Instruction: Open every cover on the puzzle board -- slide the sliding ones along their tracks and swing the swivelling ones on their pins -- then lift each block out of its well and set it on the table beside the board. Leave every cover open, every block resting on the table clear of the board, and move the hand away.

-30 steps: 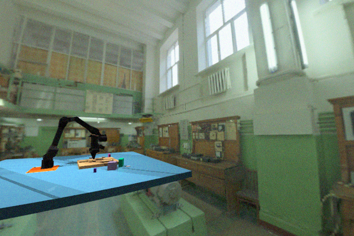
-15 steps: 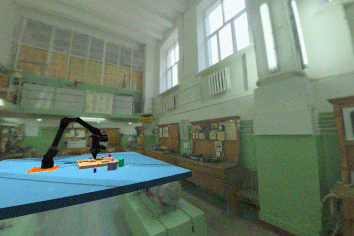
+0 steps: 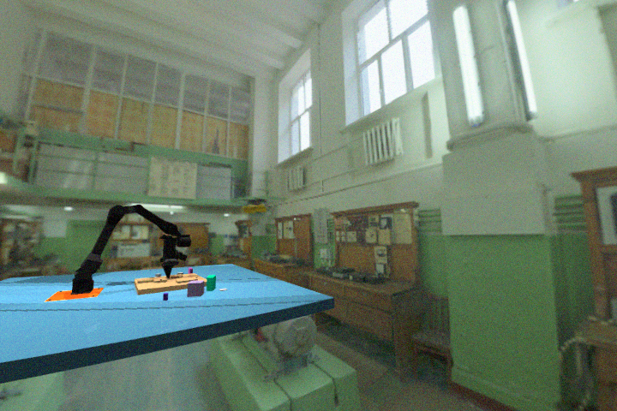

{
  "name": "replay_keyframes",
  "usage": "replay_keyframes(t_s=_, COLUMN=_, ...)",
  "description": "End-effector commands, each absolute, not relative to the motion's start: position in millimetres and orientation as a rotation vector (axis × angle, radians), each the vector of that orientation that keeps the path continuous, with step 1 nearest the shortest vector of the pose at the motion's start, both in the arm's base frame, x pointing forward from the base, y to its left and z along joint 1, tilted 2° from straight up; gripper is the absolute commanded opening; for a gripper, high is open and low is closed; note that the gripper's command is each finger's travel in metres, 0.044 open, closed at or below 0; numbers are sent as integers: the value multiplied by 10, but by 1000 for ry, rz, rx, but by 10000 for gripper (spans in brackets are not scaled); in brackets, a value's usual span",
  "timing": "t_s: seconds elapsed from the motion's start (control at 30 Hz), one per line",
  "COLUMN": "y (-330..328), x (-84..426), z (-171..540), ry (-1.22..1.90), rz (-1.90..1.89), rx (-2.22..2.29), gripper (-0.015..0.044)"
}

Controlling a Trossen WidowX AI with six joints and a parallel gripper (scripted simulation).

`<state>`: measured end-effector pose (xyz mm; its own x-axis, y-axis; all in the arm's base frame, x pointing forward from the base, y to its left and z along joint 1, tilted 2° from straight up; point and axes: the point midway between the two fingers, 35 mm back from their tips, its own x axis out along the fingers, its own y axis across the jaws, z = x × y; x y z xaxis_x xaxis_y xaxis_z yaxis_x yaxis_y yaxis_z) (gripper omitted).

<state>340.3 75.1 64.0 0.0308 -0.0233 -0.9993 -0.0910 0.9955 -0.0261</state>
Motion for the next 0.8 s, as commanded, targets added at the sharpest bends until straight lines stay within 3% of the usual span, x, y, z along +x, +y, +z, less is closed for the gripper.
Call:
replay_keyframes(t_s=0.0, y=753, x=3457, z=652, ry=1535, rz=52, rx=-96, gripper=0)
replay_keyframes(t_s=0.77, y=775, x=3686, z=668, ry=1533, rz=52, rx=-96, gripper=0)
